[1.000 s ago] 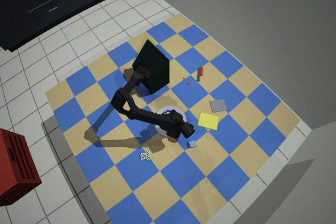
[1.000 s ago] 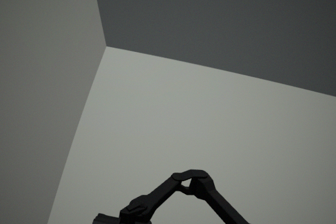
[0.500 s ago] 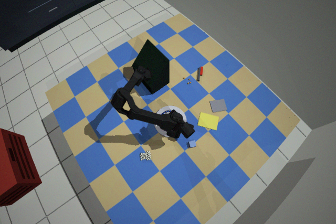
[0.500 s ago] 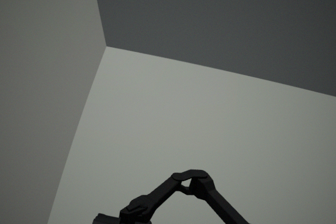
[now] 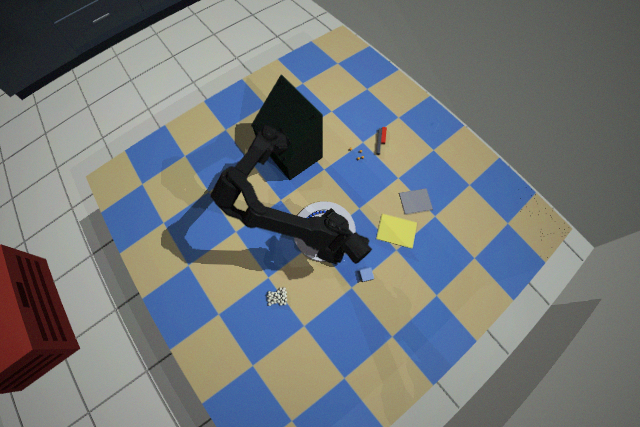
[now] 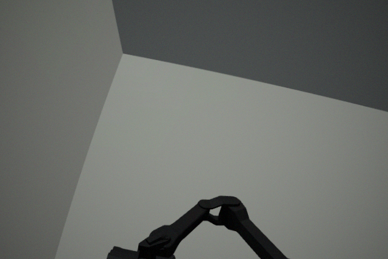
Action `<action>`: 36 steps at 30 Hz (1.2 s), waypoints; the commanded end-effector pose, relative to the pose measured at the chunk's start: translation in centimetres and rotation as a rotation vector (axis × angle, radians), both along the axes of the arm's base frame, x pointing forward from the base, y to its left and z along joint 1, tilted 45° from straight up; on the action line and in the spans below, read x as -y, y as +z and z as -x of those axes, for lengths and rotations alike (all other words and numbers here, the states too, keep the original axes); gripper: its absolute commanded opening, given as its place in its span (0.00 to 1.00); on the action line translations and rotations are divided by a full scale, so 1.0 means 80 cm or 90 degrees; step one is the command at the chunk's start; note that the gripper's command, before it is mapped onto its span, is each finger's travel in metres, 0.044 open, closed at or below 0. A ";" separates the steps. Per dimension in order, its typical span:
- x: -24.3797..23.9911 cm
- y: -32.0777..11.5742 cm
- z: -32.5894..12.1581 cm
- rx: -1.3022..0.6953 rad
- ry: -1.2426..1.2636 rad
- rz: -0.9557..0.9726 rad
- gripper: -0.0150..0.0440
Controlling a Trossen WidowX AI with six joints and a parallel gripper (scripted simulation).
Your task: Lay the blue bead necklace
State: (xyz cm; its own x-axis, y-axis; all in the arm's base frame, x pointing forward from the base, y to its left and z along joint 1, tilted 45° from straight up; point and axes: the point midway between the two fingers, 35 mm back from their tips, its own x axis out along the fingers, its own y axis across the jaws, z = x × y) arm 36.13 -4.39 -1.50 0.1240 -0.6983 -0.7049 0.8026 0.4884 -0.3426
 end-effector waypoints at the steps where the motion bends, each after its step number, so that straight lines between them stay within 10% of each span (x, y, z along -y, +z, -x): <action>1: -0.005 0.004 0.001 0.001 0.003 0.002 0.25; 15: 0.000 -0.001 -0.006 0.001 0.003 0.002 0.25; 31: -0.006 0.005 -0.004 0.001 0.003 0.002 0.97; 36: -0.006 0.004 -0.003 0.001 0.003 0.002 1.00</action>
